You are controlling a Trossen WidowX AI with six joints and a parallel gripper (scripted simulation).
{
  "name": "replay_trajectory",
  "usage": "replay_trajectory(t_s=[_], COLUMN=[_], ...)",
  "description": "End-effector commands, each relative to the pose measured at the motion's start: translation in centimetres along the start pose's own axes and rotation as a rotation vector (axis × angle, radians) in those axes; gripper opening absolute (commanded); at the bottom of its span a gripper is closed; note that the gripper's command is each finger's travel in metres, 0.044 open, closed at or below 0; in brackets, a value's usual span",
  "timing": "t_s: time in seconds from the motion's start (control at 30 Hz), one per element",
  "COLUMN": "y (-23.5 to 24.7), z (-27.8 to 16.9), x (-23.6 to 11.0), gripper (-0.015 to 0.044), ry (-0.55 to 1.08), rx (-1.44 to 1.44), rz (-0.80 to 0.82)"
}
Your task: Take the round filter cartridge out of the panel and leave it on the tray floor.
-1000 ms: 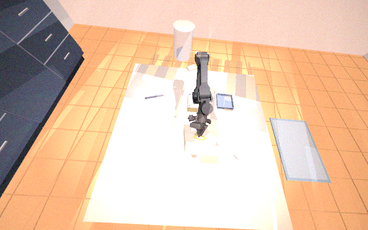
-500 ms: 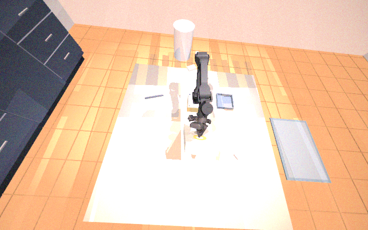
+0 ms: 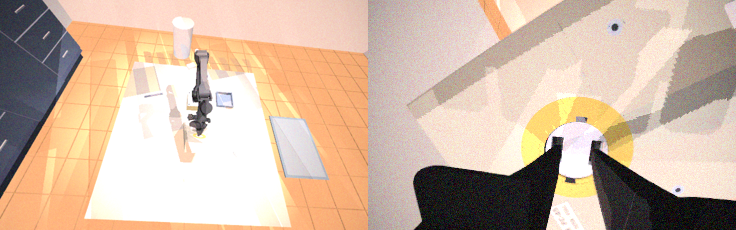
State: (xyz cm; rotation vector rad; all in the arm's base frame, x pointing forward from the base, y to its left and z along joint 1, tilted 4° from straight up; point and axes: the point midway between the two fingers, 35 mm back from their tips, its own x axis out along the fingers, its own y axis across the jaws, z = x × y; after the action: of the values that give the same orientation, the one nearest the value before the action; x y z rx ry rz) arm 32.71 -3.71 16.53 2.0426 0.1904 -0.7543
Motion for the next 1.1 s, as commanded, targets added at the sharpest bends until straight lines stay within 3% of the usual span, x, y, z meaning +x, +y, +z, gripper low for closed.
replay_trajectory(t_s=[0.0,1.07], y=[0.06,0.08], z=[-0.11,-0.15], x=[0.02,0.62], gripper=[0.0109,0.0109], ry=[0.005,0.006], rx=[-0.006,-0.006], rz=[0.001,0.001])
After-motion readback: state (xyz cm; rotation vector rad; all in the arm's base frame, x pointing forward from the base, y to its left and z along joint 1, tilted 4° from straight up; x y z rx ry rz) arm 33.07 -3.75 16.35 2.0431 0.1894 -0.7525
